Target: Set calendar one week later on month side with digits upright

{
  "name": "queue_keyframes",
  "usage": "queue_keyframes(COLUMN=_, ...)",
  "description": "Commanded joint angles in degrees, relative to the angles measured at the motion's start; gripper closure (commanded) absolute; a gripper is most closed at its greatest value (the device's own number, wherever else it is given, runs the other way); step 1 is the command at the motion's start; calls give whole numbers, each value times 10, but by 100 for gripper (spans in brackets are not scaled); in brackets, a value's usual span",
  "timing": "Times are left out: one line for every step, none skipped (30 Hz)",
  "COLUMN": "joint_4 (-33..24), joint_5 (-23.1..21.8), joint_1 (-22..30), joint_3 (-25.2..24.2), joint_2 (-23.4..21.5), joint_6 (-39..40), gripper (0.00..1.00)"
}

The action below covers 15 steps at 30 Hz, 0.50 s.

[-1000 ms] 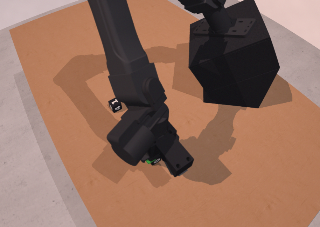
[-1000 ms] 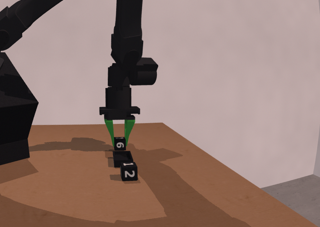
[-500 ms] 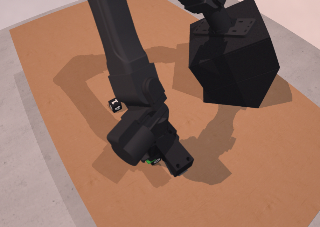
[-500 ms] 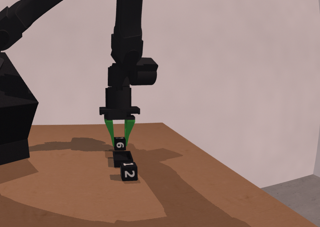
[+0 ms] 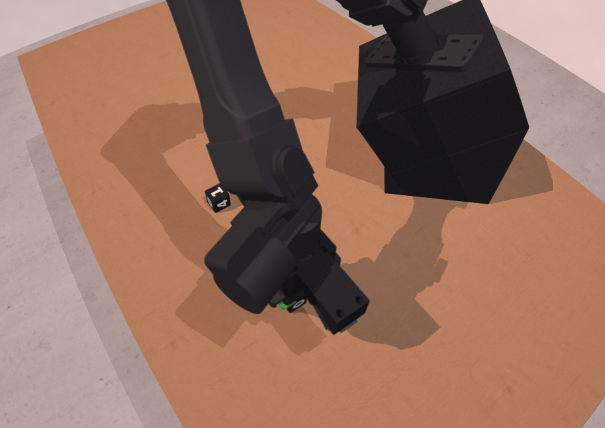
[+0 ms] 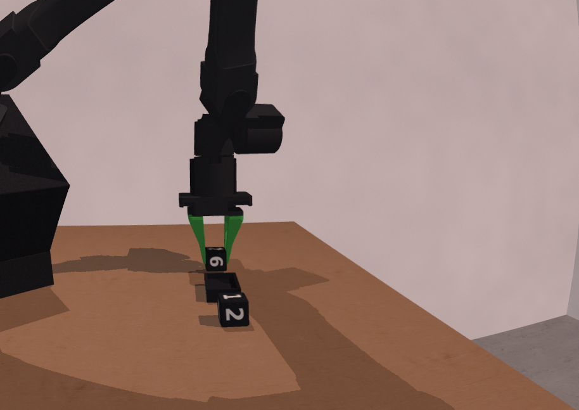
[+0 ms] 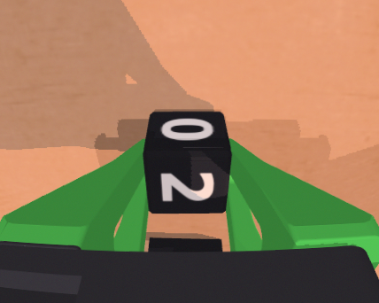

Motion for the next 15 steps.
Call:
queue_keyframes(joint_4=-4, joint_5=-6, joint_1=14, joint_3=-8, joint_2=-1, joint_6=4, gripper=74)
queue_keyframes(joint_4=-3, joint_5=-6, joint_1=14, joint_3=-8, joint_2=-7, joint_6=4, gripper=74)
queue_keyframes(joint_4=-3, joint_5=-6, joint_1=15, joint_3=-9, joint_2=-7, joint_6=5, gripper=74)
queue_keyframes(joint_4=-3, joint_5=-6, joint_1=15, joint_3=-9, joint_2=-7, joint_6=4, gripper=74)
queue_keyframes(joint_4=-3, joint_5=-6, joint_1=15, joint_3=-9, joint_2=-7, joint_6=4, gripper=74)
queue_keyframes(joint_4=-3, joint_5=-6, joint_1=15, joint_3=-9, joint_2=-7, joint_6=4, gripper=74)
queue_keyframes(joint_4=-3, joint_5=-6, joint_1=15, joint_3=-9, joint_2=-7, joint_6=4, gripper=74)
queue_keyframes(joint_4=-3, joint_5=-6, joint_1=15, joint_3=-9, joint_2=-7, joint_6=4, gripper=74)
queue_keyframes(joint_4=-3, joint_5=-6, joint_1=15, joint_3=-9, joint_2=-7, joint_6=4, gripper=74)
queue_keyframes(joint_4=-3, joint_5=-6, joint_1=15, joint_3=-9, joint_2=-7, joint_6=4, gripper=74)
queue_keyframes(joint_4=-3, joint_5=-6, joint_1=15, joint_3=-9, joint_2=-7, joint_6=4, gripper=74)
queue_keyframes(joint_4=-3, joint_5=-6, joint_1=15, joint_3=-9, joint_2=-7, joint_6=4, gripper=74)
queue_keyframes(joint_4=-3, joint_5=-6, joint_1=15, joint_3=-9, joint_2=-7, joint_6=4, gripper=74)
queue_keyframes(joint_4=-3, joint_5=-6, joint_1=15, joint_3=-9, joint_2=-7, joint_6=4, gripper=74)
queue_keyframes(joint_4=-3, joint_5=-6, joint_1=15, joint_3=-9, joint_2=-7, joint_6=4, gripper=74)
